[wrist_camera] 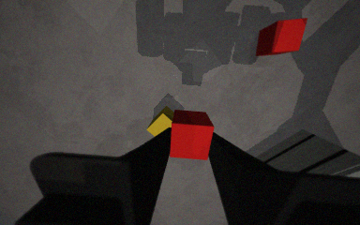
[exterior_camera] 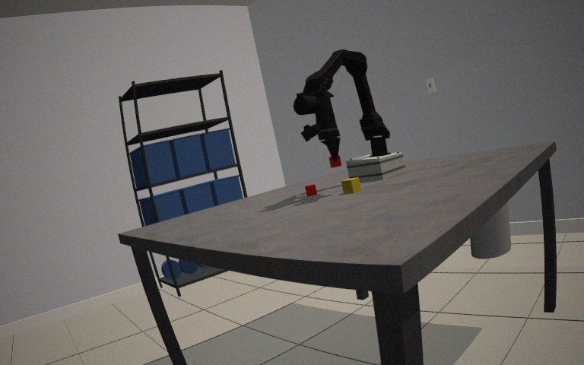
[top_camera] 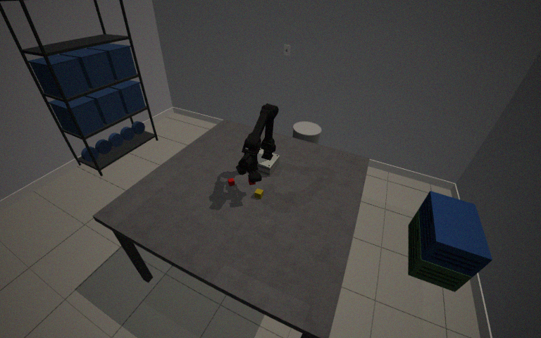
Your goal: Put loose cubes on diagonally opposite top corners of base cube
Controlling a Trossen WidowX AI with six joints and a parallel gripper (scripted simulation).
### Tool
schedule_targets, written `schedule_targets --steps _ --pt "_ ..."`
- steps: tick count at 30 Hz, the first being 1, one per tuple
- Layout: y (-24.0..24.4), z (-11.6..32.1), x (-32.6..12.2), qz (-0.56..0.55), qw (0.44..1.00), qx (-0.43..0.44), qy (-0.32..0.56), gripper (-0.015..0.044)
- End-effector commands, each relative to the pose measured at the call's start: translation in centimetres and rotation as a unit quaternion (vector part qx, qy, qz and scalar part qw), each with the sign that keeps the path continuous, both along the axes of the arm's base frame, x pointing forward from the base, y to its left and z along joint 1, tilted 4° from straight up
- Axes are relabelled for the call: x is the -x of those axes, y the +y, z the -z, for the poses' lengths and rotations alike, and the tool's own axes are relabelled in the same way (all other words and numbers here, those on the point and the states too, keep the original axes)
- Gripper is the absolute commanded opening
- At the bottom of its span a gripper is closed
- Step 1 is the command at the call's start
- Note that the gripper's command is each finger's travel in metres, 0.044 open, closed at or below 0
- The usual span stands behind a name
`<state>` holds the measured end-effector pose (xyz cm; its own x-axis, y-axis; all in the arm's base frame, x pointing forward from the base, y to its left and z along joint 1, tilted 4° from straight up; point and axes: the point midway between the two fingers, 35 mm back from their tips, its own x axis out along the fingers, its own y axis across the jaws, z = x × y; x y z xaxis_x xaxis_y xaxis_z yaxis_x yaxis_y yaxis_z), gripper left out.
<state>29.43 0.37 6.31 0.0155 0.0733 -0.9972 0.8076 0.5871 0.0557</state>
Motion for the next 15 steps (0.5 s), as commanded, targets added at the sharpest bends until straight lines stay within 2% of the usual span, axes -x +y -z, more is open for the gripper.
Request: schedule_targets --steps 1,15 --pt "0.8 0.3 -0.7 -0.019 1.0 0.002 -0.003 0.0105" --pt "3.1 1.1 -2.1 -0.06 0.998 0.0 -0.01 0.0105"
